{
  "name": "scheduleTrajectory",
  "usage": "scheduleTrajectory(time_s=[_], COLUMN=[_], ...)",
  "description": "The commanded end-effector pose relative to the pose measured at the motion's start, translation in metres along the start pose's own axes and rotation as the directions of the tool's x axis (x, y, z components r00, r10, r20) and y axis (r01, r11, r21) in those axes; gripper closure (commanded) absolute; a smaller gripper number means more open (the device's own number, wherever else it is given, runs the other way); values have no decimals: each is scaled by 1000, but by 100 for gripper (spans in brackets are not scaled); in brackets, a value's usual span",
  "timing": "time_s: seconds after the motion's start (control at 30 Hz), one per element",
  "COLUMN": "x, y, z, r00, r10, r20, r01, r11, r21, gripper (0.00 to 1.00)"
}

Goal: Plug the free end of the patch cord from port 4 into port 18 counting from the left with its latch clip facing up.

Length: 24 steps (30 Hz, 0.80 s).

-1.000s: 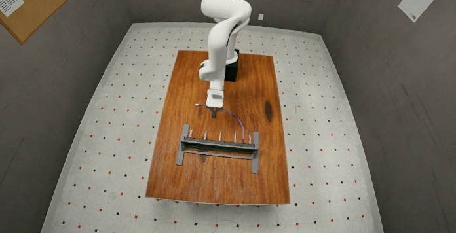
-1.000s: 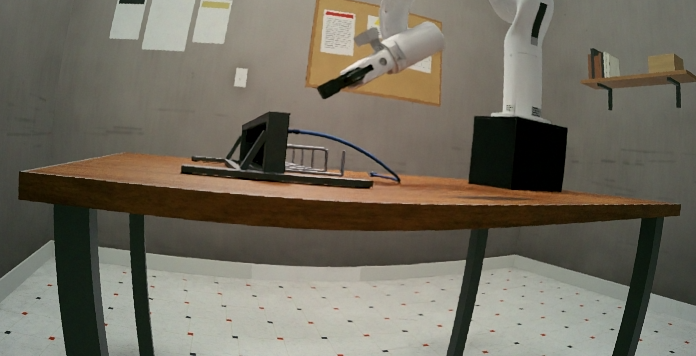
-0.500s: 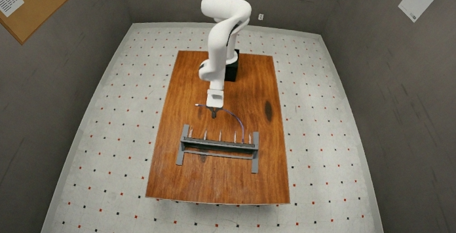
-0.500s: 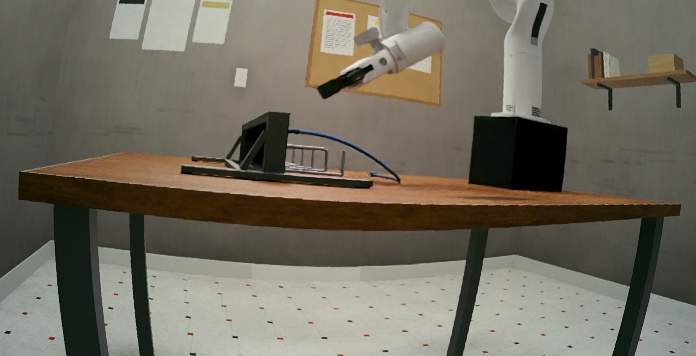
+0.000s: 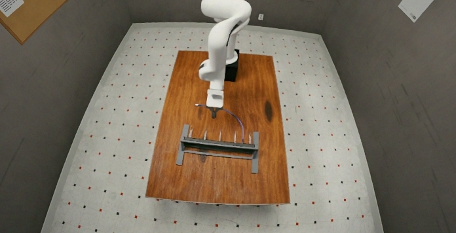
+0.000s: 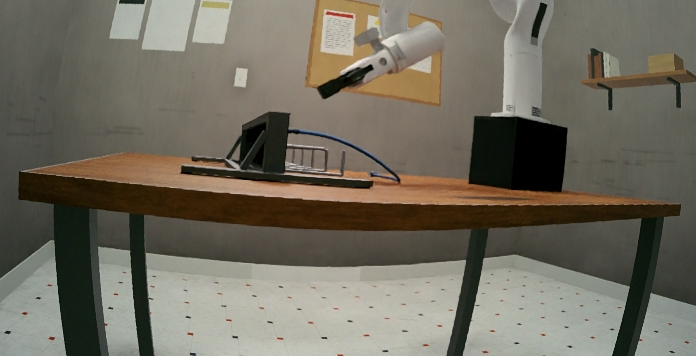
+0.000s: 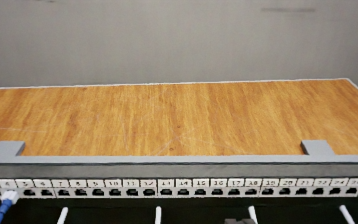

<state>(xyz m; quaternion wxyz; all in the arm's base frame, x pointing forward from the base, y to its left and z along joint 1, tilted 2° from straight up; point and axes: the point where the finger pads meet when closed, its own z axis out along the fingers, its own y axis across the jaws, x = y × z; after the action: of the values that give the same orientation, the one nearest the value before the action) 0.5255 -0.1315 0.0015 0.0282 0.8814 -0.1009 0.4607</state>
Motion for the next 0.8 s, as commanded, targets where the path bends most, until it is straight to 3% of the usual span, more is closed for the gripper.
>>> scheduleTrajectory(time_s=[0.0, 0.77], x=[1, 1], y=[0, 0], z=[0, -36], r00=[1000, 1000], r10=[0, 0], r20=[-2, -2], r01=[0, 0], r11=[1000, 1000], r21=[0, 0], gripper=[100, 100])
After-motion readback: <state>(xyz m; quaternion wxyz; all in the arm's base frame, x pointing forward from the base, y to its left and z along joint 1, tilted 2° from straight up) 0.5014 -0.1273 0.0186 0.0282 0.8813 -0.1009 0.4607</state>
